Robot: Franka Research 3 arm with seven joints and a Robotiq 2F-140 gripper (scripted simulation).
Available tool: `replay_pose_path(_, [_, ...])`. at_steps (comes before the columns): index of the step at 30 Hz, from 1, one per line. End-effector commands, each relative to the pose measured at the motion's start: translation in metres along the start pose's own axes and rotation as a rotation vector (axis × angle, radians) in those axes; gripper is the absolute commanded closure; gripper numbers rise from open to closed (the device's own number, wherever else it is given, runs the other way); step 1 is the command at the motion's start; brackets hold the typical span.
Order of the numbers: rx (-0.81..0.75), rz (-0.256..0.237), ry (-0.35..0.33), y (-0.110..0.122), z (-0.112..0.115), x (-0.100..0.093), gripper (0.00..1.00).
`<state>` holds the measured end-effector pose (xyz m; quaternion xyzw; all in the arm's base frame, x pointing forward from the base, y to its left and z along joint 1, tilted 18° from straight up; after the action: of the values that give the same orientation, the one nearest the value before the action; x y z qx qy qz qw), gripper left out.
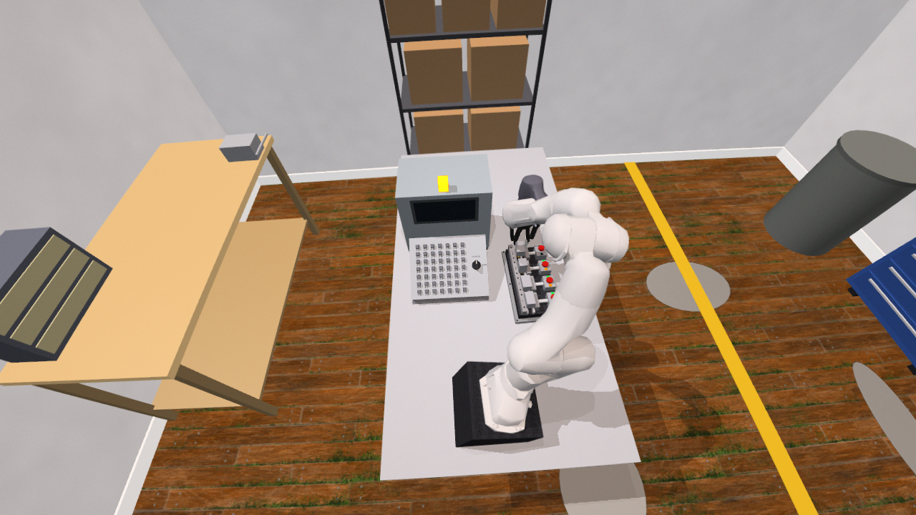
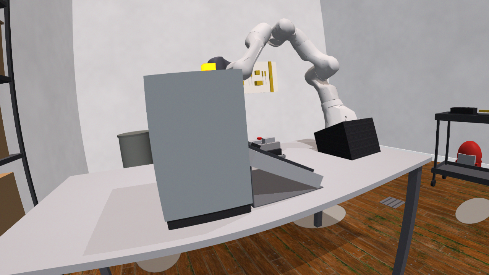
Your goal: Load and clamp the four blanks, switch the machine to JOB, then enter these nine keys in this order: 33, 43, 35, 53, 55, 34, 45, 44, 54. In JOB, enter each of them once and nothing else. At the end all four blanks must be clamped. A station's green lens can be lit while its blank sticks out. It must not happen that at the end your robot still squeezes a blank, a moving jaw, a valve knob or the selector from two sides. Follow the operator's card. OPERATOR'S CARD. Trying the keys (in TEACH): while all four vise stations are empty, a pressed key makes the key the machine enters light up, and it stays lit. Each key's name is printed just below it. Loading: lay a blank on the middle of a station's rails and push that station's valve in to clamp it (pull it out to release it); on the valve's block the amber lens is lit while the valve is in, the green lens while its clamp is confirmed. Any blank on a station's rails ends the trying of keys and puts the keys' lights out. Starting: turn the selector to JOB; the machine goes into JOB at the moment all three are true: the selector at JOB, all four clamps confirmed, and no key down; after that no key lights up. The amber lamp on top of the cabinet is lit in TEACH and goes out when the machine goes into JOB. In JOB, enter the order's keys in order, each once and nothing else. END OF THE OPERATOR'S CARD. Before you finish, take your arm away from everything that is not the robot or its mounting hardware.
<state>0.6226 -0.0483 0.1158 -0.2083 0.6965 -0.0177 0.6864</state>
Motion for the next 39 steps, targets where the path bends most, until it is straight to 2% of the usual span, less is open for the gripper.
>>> replay_pose_path(1, [0.004,-0.003,-0.011,-0.0017,0.0026,0.001,1.0])
replay_pose_path(14, [0.004,-0.003,-0.011,-0.0016,0.0027,0.0082,1.0])
replay_pose_path(39, [0.004,-0.003,-0.011,-0.0016,0.0028,0.0091,1.0])
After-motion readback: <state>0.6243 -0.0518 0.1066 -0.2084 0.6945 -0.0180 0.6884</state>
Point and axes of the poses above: the point where the finger pads meet when closed, its own x axis out along the fingers, its own y axis across the jaws, z = x × y, the point moved 6 cm from there along -x, back along the fingers, and after that the axes turned 7 degrees about -x, right-handed, at the moved point
